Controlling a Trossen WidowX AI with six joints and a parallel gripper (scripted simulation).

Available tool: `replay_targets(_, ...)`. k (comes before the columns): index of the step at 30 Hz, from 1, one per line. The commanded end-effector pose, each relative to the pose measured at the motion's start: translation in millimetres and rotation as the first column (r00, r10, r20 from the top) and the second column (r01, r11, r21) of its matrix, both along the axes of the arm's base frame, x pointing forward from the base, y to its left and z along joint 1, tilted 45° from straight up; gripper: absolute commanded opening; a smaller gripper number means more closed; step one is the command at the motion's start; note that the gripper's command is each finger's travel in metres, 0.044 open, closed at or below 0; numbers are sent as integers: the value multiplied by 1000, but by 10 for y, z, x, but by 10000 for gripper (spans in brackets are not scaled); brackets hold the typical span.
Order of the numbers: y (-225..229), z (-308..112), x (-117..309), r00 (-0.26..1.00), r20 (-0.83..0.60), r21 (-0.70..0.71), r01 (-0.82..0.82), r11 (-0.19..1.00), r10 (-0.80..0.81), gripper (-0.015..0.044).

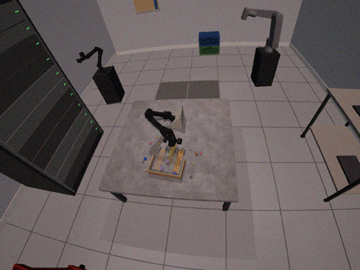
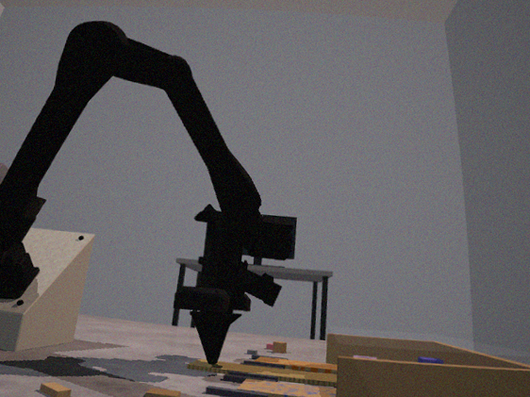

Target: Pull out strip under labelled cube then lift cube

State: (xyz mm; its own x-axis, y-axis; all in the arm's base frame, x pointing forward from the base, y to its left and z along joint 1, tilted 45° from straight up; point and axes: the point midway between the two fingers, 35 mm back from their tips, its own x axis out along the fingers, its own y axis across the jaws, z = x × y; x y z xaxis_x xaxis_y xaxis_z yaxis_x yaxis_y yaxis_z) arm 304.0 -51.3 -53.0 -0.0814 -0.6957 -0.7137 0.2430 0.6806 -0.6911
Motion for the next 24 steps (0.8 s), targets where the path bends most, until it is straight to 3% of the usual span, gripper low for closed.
replay_targets(1,1,-37,-109,1000,-15,3,9,1000,-9,0)
replay_targets(24,88,-76,-457,1000,-17,4,9,1000,-9,0)
